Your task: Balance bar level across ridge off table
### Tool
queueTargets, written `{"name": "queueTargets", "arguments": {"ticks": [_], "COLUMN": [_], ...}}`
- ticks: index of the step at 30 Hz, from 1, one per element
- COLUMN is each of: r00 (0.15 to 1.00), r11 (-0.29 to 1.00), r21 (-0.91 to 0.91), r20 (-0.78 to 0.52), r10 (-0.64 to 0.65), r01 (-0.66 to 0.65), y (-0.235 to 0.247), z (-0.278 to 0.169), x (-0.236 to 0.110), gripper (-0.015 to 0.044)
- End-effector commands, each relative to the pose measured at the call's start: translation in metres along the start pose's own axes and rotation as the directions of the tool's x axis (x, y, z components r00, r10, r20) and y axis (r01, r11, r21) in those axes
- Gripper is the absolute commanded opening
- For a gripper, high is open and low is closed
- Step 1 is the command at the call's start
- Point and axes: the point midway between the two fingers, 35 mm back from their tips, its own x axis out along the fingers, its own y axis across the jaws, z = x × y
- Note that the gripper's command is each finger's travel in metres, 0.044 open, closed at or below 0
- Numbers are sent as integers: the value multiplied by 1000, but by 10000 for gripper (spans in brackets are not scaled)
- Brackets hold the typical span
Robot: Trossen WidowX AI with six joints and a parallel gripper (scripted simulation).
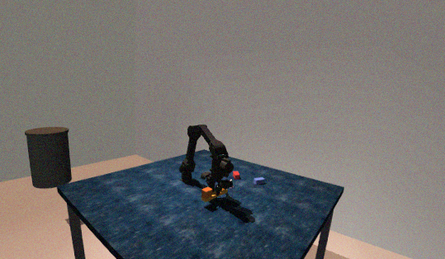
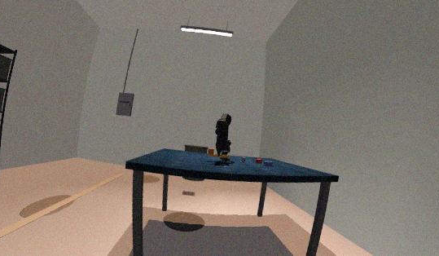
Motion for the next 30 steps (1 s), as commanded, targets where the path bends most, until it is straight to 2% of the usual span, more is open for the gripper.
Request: {"name": "queueTargets", "arguments": {"ticks": [1, 19, 30], "r00": [1000, 1000, 1000], "r11": [1000, 1000, 970], "r21": [-1, 2, 242], "r20": [0, 3, 7], "r10": [-13, -11, -12], "r01": [13, 11, 10], "y": [-2, 3, 2], "z": [0, 2, 43], "x": [-16, -53, -54], "gripper": [0, 0, 0]}}
